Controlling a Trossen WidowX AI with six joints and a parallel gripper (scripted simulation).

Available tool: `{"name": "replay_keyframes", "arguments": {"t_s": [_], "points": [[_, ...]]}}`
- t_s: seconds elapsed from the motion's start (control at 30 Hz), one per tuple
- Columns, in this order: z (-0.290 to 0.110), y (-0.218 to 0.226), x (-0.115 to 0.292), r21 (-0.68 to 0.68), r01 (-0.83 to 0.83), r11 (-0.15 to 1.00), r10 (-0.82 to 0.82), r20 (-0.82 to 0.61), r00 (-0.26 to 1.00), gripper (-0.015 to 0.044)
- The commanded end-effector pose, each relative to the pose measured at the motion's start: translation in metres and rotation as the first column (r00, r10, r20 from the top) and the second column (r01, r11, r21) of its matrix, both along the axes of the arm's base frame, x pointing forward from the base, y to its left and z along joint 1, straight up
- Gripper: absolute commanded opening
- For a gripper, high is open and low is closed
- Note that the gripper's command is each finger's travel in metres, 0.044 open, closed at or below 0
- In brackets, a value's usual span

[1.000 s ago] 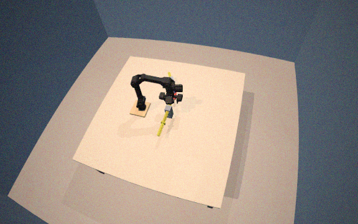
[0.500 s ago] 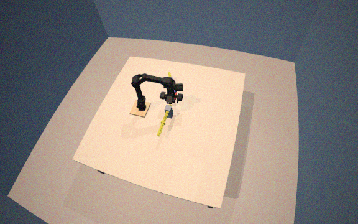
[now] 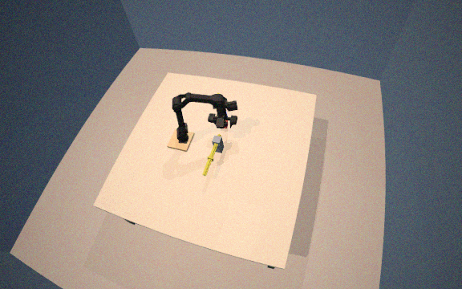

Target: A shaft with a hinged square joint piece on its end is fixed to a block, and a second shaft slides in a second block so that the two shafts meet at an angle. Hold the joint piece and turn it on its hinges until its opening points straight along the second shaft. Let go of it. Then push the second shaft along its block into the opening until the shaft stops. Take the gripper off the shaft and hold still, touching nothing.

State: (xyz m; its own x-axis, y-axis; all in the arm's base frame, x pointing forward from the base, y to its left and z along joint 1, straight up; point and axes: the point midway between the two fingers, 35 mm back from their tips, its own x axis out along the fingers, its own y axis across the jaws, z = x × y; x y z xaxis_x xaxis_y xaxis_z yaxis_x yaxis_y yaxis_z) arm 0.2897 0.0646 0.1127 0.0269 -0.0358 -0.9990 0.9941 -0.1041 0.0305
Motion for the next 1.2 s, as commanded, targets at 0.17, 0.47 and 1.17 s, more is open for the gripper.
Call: {"name": "replay_keyframes", "arguments": {"t_s": [0.17,0.47,1.17], "points": [[-0.015,0.002,0.001,0.001,0.006,1.0,-0.006,-0.004,1.0,0.044],[-0.029,0.002,0.002,0.001,0.006,1.0,-0.006,-0.005,1.0,0.044],[-0.029,0.002,0.002,0.001,0.006,1.0,-0.006,-0.005,1.0,0.0182]]}}
